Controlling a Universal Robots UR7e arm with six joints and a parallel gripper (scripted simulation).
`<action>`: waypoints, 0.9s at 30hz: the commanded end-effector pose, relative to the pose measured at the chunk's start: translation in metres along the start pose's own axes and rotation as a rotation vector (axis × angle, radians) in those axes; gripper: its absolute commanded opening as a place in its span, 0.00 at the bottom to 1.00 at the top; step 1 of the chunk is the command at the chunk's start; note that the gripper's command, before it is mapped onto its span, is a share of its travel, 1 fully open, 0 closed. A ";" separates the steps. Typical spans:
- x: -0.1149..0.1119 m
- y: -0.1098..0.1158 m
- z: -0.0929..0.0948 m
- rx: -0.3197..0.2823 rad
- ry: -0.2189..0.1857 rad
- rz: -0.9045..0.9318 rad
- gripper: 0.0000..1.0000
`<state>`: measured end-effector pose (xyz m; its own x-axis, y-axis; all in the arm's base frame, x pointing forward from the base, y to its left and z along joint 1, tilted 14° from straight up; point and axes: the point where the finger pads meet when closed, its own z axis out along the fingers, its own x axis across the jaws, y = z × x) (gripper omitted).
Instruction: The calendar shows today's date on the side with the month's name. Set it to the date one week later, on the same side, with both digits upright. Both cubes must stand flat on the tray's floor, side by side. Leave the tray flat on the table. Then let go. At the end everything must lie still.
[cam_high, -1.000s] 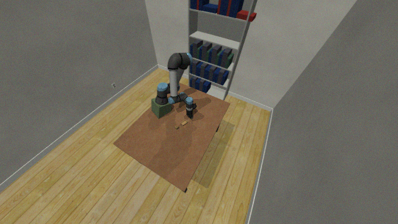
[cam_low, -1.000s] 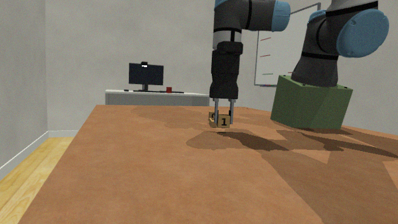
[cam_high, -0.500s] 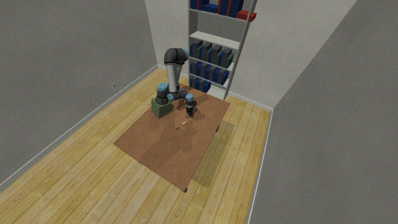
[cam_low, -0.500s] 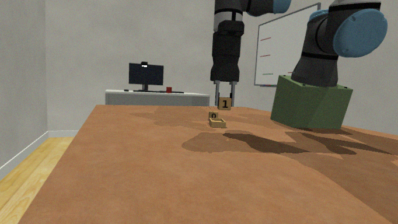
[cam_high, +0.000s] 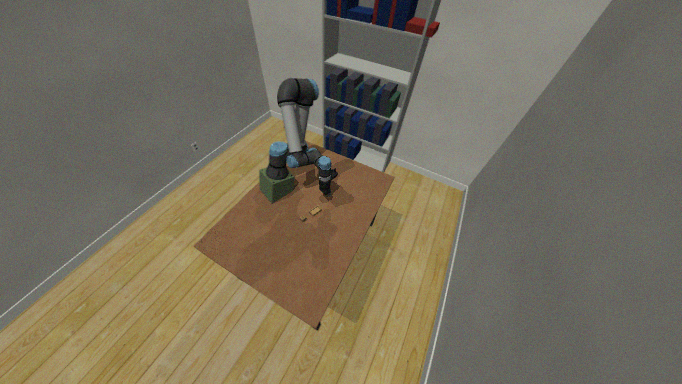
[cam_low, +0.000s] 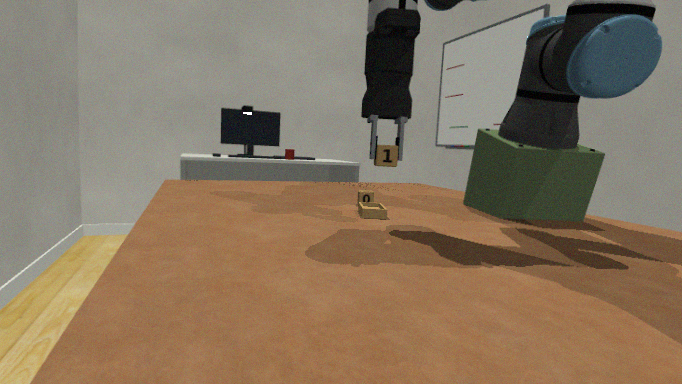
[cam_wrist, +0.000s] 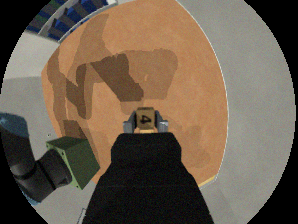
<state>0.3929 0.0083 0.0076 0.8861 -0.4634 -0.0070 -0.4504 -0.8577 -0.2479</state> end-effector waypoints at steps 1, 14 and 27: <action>0.000 0.000 -0.004 0.000 0.000 0.000 0.60; 0.001 0.007 -0.005 -0.001 0.000 -0.001 0.60; 0.000 0.089 -0.014 0.000 0.000 -0.009 0.60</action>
<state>0.3677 -0.0455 0.0033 0.8892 -0.4576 -0.0064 -0.4449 -0.8611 -0.2463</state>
